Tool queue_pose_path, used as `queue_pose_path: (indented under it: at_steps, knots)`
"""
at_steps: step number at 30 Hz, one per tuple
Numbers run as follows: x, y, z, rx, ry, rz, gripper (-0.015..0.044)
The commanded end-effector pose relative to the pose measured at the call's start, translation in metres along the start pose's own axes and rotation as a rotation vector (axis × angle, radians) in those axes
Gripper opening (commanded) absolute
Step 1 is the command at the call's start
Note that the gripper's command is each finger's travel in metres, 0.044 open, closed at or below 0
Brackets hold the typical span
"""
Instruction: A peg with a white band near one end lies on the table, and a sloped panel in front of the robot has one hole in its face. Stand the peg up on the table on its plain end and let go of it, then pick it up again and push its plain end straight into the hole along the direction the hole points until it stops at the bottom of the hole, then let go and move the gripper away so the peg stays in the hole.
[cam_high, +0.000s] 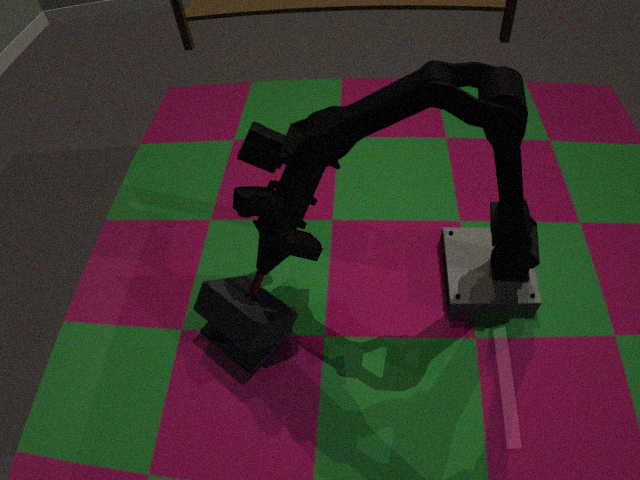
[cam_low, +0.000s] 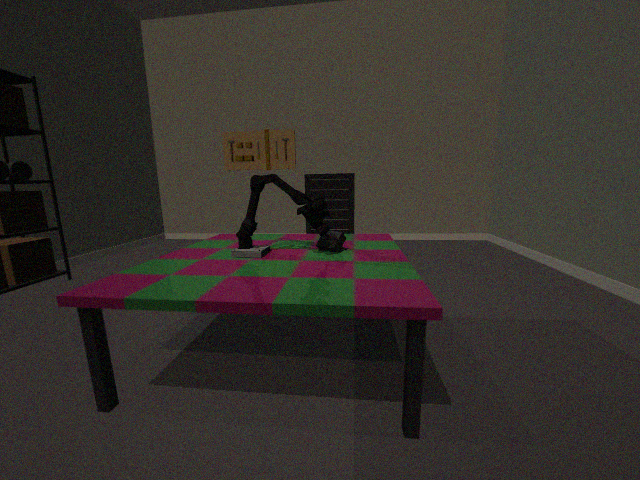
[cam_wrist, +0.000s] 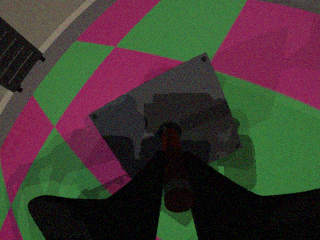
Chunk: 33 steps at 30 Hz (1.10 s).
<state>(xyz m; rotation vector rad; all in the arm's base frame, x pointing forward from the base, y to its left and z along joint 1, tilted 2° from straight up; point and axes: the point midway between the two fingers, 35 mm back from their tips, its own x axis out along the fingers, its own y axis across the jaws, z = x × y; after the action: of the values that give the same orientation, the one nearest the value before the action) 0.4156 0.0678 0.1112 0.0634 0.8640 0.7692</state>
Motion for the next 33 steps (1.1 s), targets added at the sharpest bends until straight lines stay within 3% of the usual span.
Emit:
queue_pose_path:
  at_steps: [1,33]
  knots:
    - [0.0,0.0,0.0,-0.001,-0.001,0.0,0.0]
    - [0.013,-0.001,-0.002,-0.001,-0.001,0.0,0.0]
